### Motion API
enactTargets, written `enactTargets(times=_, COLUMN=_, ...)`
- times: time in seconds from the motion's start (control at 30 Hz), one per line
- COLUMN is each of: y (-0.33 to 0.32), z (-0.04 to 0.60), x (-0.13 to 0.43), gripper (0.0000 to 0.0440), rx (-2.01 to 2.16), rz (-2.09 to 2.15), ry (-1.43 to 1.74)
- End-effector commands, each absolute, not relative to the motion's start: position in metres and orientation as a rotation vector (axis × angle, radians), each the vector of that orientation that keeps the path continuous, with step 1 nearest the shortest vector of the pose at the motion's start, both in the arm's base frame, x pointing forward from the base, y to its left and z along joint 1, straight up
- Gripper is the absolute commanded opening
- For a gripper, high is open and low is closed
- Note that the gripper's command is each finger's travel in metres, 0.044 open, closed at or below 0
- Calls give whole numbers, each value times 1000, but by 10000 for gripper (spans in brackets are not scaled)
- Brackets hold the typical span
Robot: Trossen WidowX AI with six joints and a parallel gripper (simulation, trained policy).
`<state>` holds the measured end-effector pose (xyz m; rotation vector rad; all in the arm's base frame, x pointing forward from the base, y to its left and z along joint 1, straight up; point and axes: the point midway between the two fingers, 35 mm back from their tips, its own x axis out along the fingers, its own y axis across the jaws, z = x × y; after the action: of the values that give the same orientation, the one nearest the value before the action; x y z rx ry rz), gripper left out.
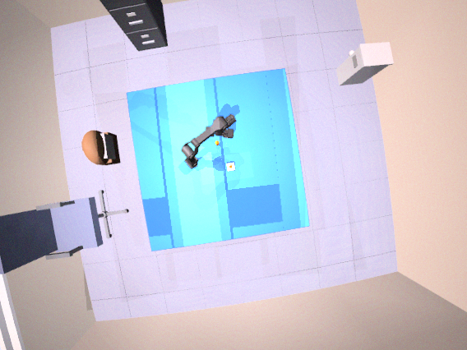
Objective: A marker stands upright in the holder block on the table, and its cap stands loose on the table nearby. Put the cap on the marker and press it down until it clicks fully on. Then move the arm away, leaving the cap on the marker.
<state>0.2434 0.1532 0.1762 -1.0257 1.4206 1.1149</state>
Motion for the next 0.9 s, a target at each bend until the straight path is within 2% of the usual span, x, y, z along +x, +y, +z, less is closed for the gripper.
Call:
enactTargets(times=0.0, y=148, z=169, x=242, gripper=311, rx=-1024, rz=1118, ry=1457)
enactTargets(times=0.87, y=127, z=126, x=228, gripper=290, rx=-1014, rz=1171, ry=1574)
